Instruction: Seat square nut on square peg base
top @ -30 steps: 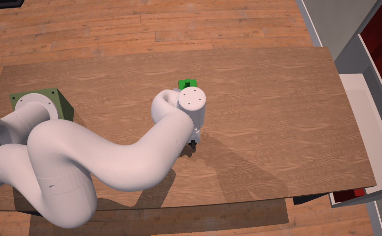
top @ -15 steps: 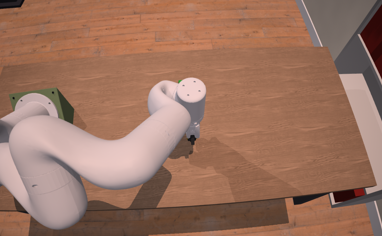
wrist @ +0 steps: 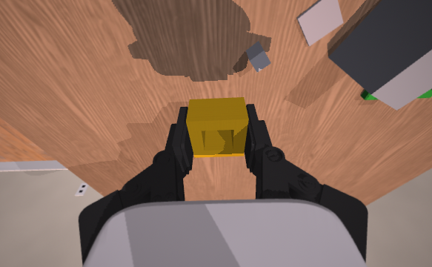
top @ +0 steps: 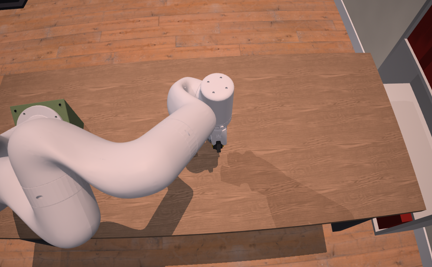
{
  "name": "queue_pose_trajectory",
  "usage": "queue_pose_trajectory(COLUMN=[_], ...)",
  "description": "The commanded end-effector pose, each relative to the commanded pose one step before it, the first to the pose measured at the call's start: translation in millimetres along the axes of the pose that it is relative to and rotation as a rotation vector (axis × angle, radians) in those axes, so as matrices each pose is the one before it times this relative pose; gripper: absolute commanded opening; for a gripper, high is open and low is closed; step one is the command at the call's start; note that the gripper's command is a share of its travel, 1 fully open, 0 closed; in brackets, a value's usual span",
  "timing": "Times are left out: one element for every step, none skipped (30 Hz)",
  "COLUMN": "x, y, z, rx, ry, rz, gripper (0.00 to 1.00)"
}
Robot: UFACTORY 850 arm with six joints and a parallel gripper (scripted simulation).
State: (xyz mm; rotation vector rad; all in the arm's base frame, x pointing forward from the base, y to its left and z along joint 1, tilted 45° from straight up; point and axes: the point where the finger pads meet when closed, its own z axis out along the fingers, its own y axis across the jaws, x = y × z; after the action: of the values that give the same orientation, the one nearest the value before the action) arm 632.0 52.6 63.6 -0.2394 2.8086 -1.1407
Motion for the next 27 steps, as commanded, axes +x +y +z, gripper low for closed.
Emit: queue_pose_trajectory(x=[-7.37, -2.0, -1.01, 1.36, 1.24, 1.76, 2.31, 2.44, 2.29, 2.07, 1.73, 1.16, 0.3, 0.0, 0.0, 0.0, 0.0, 0.0, 0.0, 0.0, 0.0, 0.0, 0.0, 0.0, 0.0, 0.0, 0.0], y=[35.58, 22.24, 23.99, 9.49, 13.11, 15.78, 15.96, 15.16, 14.71, 14.73, 14.82, 14.79, 8.14, 0.0, 0.0, 0.0, 0.0, 0.0, 0.0, 0.0, 0.0, 0.0, 0.0, 0.0, 0.0, 0.0, 0.0], z=[-1.63, -0.35, -0.21, 0.06, 0.01, 0.08, 0.25, 0.35, 0.38, 0.41, 0.46, 0.51, 0.31, 0.0, 0.0, 0.0, 0.0, 0.0, 0.0, 0.0, 0.0, 0.0, 0.0, 0.0, 0.0, 0.0, 0.0], rx=[-0.00022, -0.00021, -0.00002, 0.00021, 0.00043, 0.00061, 0.0007, 0.00071, 0.00062, 0.00047, 0.00029, 0.00012, 0.00002, 0.0, 0.0, 0.0, 0.0, 0.0, 0.0, 0.0, 0.0, 0.0, 0.0, 0.0, 0.0, 0.0, 0.0], ry=[-0.0004, -0.00008, -0.00004, -0.00001, 0.00002, 0.00003, 0.00003, 0.00003, 0.00002, 0.00001, 0.00001, 0.0, 0.0, 0.0, 0.0, 0.0, 0.0, 0.0, 0.0, 0.0, 0.0, 0.0, 0.0, 0.0, 0.0, 0.0, 0.0], rz=[0.0028, 0.00122, 0.00124, 0.0012, 0.00111, 0.00098, 0.00083, 0.00067, 0.0005, 0.00034, 0.0002, 0.00008, 0.00001, 0.0, 0.0, 0.0, 0.0, 0.0, 0.0, 0.0, 0.0, 0.0, 0.0, 0.0, 0.0, 0.0, 0.0], gripper=[0.0, 0.0, 0.0, 0.0, 0.0, 0.0, 0.0, 0.0, 0.0, 0.0, 0.0, 0.0, 0.0, 0.0, 0.0, 0.0, 0.0, 0.0, 0.0, 0.0, 0.0, 0.0, 0.0, 0.0, 0.0, 0.0, 0.0])
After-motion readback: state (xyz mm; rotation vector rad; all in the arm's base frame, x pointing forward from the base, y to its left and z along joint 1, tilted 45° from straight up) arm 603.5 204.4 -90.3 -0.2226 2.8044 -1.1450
